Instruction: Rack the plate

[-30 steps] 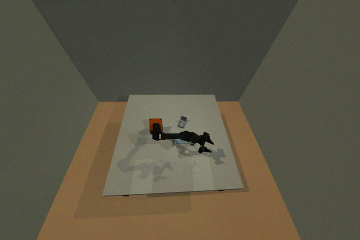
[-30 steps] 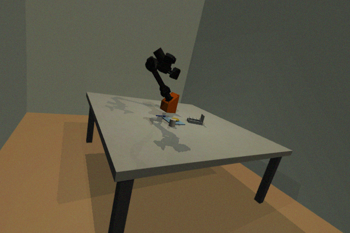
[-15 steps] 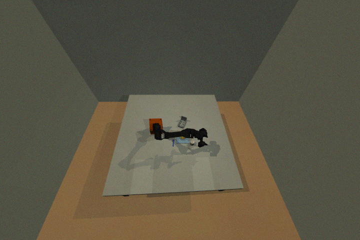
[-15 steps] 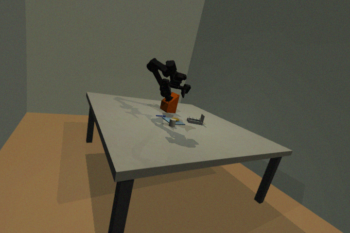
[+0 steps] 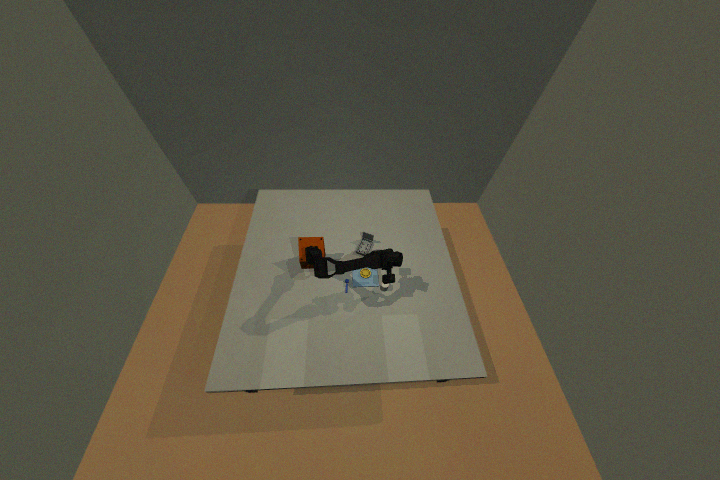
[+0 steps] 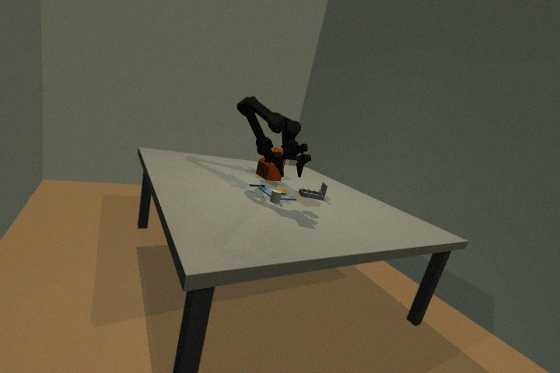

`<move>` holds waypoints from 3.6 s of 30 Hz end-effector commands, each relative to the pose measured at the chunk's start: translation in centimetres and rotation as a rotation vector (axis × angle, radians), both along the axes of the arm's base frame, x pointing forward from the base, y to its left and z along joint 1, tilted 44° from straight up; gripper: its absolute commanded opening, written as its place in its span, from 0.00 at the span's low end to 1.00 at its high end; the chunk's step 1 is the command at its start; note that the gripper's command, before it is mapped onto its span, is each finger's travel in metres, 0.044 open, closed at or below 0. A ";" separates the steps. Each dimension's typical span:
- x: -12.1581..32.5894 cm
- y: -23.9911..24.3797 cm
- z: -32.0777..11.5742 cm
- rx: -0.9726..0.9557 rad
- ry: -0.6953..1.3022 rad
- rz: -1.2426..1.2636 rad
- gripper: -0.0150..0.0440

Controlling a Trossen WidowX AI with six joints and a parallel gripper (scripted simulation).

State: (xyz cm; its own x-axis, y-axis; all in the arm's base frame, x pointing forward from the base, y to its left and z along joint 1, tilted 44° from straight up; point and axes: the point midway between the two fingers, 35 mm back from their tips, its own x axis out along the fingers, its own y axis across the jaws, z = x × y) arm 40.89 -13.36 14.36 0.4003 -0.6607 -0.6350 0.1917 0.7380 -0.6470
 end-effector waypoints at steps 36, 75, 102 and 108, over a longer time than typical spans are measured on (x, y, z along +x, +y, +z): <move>-11.9 -0.2 -10.9 0.013 0.436 -0.257 0.93; -12.4 -2.2 -13.0 0.009 0.438 -0.257 0.73; -9.9 7.0 -5.2 0.052 0.438 -0.256 0.25; -9.7 8.9 -3.2 0.034 0.439 -0.256 0.25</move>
